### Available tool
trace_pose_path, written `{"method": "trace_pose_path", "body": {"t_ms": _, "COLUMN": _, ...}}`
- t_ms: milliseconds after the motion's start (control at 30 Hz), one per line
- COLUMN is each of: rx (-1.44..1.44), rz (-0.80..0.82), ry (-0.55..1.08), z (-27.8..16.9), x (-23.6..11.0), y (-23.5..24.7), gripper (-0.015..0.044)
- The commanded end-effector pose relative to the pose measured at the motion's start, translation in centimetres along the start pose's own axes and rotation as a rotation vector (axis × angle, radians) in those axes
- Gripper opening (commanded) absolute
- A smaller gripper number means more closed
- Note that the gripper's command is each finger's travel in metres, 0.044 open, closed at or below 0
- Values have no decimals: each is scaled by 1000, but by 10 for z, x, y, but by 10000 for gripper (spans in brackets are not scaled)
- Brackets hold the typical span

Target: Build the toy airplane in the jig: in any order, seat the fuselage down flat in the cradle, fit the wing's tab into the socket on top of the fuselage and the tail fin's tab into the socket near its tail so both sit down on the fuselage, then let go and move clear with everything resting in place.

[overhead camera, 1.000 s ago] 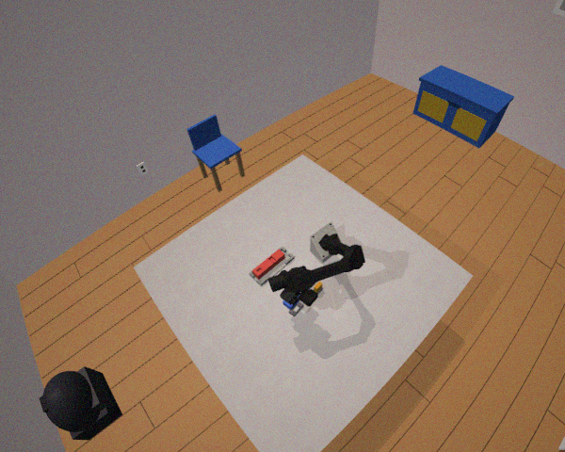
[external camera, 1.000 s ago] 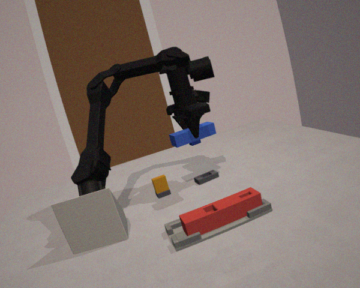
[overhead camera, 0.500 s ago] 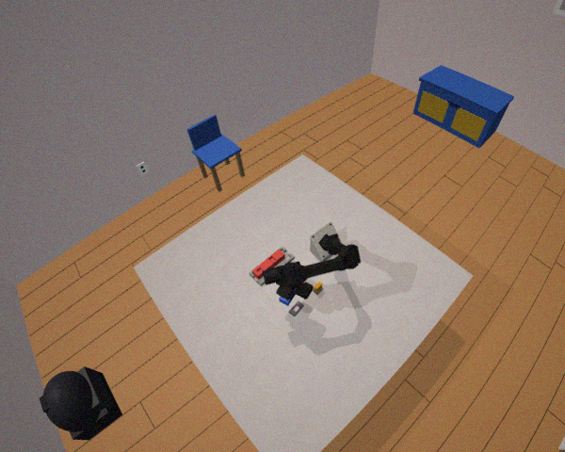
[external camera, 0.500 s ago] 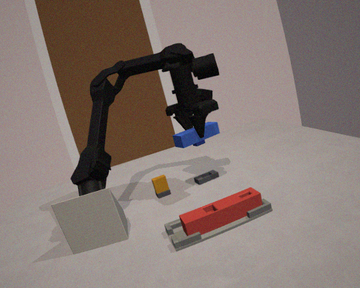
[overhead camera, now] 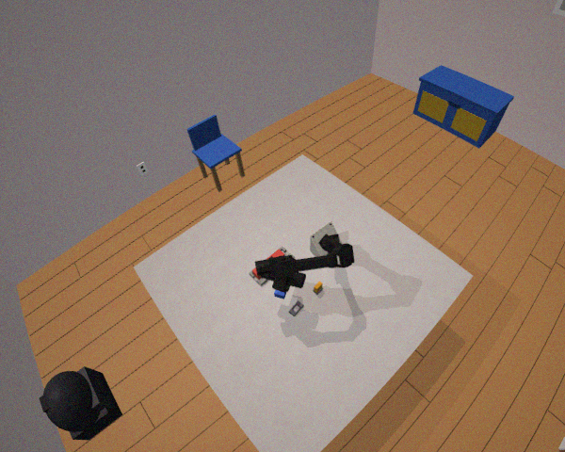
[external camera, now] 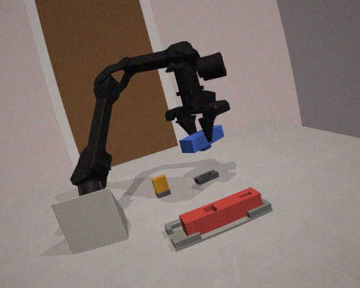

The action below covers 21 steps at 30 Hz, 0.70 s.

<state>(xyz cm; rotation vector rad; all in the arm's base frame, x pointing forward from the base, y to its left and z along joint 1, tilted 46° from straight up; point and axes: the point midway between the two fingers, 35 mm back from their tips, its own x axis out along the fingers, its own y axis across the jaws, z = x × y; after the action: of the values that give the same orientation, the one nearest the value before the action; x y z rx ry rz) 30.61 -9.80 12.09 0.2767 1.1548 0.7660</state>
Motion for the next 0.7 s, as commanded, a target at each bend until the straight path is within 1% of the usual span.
{"method": "trace_pose_path", "body": {"t_ms": 0, "rx": -64, "rz": -7, "ry": 1, "z": -9, "x": 1, "y": -12, "gripper": 0}}
{"method": "trace_pose_path", "body": {"t_ms": 667, "rx": -389, "rz": -10, "ry": 8, "z": -53, "x": 11, "y": -60, "gripper": 0}}
